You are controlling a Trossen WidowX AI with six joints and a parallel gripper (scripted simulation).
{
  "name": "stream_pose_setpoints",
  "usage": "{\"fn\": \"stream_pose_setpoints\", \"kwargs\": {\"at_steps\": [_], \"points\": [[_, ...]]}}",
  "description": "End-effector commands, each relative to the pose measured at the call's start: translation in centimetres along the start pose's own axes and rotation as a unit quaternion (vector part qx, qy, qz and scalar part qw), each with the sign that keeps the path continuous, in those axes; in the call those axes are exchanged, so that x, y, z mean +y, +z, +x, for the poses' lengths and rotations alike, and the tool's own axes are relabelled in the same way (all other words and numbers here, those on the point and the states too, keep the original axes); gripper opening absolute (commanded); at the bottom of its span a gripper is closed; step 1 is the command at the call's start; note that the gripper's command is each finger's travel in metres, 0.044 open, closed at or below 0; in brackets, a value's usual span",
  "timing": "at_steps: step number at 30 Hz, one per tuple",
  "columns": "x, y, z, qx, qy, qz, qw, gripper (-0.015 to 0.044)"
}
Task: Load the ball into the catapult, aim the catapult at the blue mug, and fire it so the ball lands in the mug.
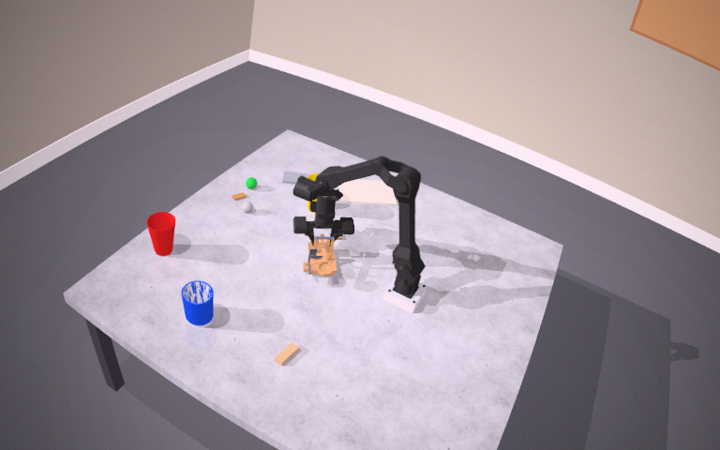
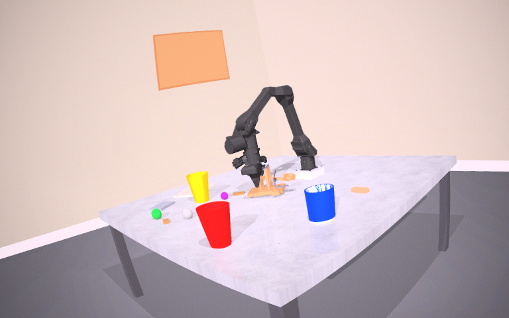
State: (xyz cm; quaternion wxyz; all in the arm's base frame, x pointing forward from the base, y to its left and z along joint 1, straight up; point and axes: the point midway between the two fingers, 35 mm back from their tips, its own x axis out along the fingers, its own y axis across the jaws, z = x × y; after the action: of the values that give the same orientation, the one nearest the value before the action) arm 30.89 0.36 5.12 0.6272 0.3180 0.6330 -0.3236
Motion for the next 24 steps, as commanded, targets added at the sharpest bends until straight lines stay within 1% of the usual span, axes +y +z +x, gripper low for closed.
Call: {"fn": "stream_pose_setpoints", "kwargs": {"at_steps": [1,4,6,15,24], "points": [[0.4,0.3,-3.8,-0.012,0.017,0.0,1.0,0.0],[0.5,0.2,-3.8,-0.012,0.017,-0.003,1.0,0.0],[1.2,-0.7,-3.8,-0.012,0.017,-0.026,0.999,0.0],[4.9,-7.7,-3.7,-0.011,0.018,-0.18,0.983,0.0],[7.5,-15.5,-3.6,-0.01,0.019,-0.331,0.943,0.0]]}}
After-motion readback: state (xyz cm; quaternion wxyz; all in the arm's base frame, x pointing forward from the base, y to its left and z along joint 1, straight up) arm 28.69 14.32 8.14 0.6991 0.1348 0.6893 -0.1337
